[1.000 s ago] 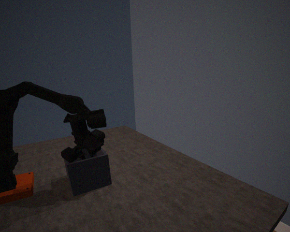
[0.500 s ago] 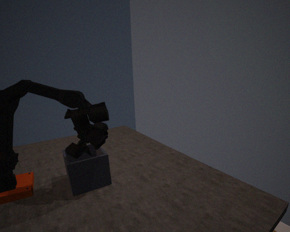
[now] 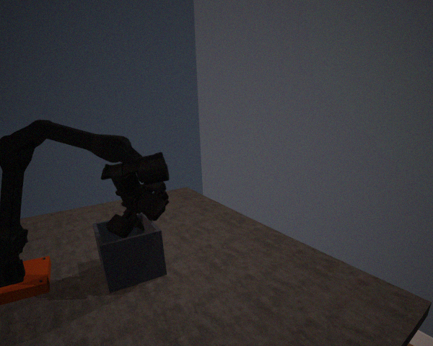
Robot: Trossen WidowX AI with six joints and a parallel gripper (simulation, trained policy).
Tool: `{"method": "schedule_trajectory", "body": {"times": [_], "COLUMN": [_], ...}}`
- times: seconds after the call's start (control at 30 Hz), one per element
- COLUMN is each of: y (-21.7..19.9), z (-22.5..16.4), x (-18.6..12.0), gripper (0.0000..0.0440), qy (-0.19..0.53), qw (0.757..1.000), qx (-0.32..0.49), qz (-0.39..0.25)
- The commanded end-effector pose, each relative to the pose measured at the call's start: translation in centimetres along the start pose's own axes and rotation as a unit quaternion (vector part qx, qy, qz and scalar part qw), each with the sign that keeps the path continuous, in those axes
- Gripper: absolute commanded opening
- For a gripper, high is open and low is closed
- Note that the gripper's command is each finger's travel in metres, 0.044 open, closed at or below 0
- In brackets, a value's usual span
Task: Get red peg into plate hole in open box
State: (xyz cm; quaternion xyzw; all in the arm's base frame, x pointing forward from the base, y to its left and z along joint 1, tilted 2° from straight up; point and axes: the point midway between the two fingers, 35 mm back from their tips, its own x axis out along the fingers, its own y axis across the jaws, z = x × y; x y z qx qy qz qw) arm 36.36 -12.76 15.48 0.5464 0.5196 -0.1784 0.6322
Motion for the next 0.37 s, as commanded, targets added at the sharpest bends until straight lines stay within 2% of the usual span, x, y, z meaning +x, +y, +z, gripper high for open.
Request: {"method": "schedule_trajectory", "body": {"times": [0.0, 0.33], "y": [0.4, 1.1], "z": [0.4, 1.6], "x": [0.0, -0.2], "gripper": [0.0164, 0.0159], "qy": [0.001, 0.001], "qw": [1.000, 0.998], "qx": [-0.011, -0.045], "qz": [0.010, 0.033]}}
